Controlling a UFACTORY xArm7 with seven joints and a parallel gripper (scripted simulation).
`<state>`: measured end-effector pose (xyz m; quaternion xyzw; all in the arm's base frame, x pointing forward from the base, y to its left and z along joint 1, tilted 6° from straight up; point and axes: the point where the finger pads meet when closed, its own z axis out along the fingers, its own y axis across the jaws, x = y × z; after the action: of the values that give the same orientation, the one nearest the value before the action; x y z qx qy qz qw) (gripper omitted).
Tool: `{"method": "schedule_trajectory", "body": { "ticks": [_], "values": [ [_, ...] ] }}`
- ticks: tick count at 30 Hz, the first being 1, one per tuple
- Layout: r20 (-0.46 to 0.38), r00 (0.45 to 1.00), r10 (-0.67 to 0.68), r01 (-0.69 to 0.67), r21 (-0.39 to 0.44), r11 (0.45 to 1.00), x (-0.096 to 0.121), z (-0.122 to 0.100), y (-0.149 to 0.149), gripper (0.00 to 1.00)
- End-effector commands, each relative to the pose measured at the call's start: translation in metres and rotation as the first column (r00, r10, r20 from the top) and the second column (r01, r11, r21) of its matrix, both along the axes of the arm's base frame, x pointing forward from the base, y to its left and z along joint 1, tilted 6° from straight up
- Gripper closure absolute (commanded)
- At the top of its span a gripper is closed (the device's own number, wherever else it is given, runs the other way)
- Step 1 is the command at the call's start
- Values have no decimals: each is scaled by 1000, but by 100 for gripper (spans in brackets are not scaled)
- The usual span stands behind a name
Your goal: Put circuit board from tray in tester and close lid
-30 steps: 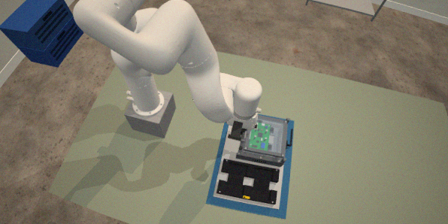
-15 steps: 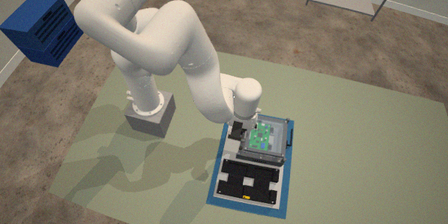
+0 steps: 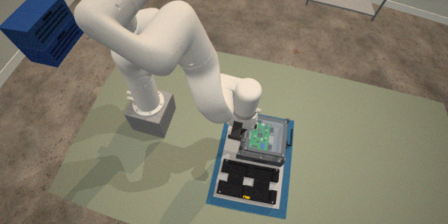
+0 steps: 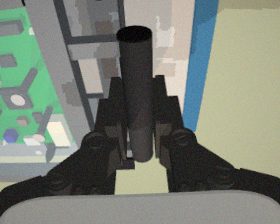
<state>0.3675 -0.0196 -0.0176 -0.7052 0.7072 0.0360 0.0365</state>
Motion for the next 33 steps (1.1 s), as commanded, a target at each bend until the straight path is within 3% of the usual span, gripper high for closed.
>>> {"method": "schedule_trajectory", "body": {
  "ticks": [1, 10, 11, 33],
  "values": [
    [3, 1000, 0, 0, -1, 1000, 1, 1, 0, 100],
    [3, 1000, 0, 0, -1, 1000, 1, 1, 0, 100],
    [3, 1000, 0, 0, -1, 1000, 1, 1, 0, 49],
    [3, 1000, 0, 0, -1, 1000, 1, 1, 0, 49]
  ]
}}
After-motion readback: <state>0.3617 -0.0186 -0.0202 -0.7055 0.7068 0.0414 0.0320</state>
